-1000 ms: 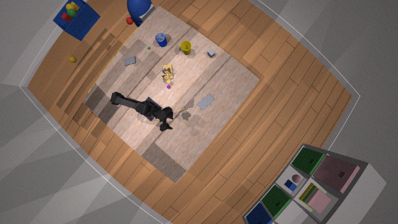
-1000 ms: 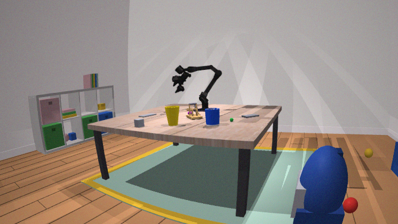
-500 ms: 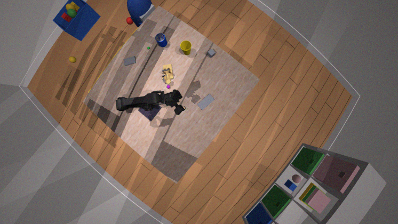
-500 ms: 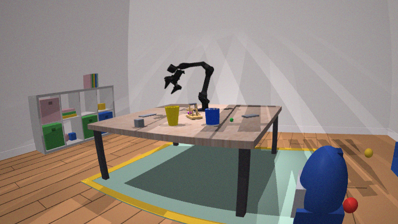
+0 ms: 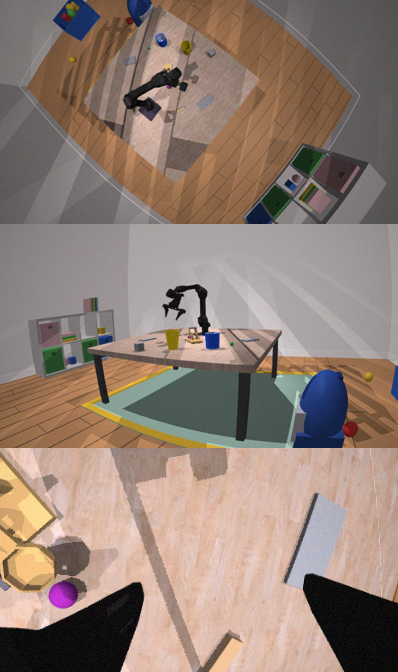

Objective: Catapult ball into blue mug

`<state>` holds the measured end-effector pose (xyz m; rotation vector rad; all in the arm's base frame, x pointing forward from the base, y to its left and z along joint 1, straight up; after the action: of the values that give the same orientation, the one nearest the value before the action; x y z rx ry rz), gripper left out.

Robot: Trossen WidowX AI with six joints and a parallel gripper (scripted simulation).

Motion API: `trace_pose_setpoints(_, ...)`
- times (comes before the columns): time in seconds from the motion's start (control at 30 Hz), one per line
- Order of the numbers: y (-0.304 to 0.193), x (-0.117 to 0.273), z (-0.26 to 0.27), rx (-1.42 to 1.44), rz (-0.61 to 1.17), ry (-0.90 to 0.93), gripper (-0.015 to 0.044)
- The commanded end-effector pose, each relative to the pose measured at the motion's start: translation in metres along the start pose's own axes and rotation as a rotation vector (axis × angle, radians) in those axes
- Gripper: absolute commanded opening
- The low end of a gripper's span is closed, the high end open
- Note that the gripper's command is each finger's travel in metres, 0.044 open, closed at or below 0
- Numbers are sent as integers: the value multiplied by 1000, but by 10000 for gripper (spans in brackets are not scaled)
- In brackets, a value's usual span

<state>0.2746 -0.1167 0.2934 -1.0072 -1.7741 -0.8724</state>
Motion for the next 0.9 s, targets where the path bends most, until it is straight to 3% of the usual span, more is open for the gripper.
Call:
trace_pose_setpoints(0.0,31,-3,16,84,-26,69,440)
trace_pose_setpoints(0.57,155,4,141,524,0,364,440)
trace_pose_setpoints(0.87,162,-11,159,553,6,381,440)
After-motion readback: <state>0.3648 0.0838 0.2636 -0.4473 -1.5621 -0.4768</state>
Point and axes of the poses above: the point midway between the two fingers, 35 mm back from their tips, its own x axis back along the fingers, its own z axis across the jaws, y = z × x, the point moved 10 cm from there along x, back along the fingers, and after that the axes turned 10 degrees about x, right-handed, at the moved point
